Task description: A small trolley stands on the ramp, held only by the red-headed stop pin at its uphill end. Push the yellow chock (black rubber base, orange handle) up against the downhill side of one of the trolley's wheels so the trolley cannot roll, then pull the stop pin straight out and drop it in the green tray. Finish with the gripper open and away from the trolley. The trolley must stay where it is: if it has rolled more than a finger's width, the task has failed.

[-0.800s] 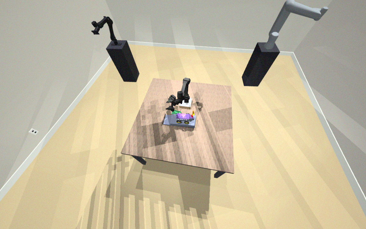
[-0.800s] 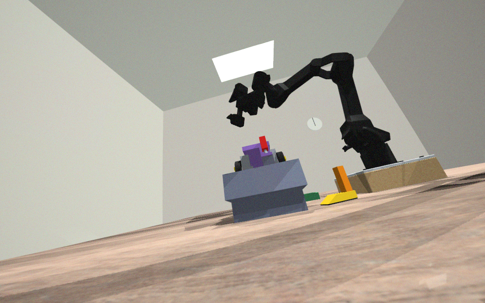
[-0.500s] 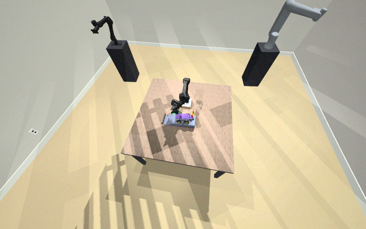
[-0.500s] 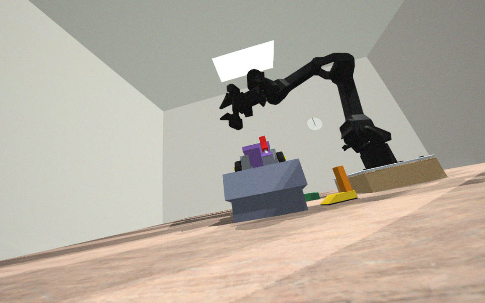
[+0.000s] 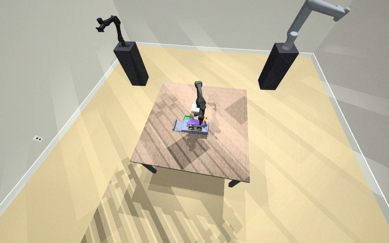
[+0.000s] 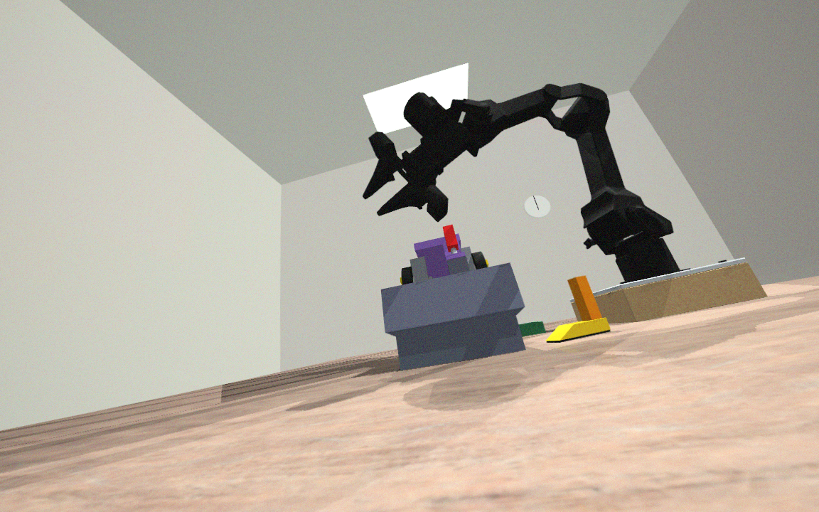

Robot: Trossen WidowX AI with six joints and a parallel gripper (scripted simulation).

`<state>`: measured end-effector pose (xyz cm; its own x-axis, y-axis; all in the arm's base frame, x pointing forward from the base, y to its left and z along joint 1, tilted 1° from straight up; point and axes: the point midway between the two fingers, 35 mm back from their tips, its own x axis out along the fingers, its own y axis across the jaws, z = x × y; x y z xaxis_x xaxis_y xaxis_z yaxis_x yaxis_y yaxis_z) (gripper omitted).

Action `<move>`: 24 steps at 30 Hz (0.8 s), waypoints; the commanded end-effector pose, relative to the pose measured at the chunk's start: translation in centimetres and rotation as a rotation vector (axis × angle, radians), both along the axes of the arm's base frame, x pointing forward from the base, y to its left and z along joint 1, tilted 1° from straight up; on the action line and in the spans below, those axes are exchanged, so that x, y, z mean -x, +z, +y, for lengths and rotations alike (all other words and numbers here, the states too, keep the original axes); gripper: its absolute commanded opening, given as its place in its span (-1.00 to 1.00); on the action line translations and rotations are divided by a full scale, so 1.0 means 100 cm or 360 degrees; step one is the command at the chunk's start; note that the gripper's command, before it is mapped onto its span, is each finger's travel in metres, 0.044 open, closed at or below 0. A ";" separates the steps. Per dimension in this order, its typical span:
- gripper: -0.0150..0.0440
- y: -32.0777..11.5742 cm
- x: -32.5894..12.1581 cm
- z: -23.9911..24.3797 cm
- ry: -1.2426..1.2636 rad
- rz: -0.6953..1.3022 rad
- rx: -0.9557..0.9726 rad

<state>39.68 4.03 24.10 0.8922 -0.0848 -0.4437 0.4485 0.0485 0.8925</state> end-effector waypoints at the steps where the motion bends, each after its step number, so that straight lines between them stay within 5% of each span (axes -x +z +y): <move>1: 0.15 -0.030 0.029 0.032 0.0165 0.0282 -0.0064; 19: 0.15 -0.125 0.207 0.067 0.0312 0.1665 -0.0004; 24: 0.15 -0.126 0.214 0.066 0.0301 0.1720 0.0010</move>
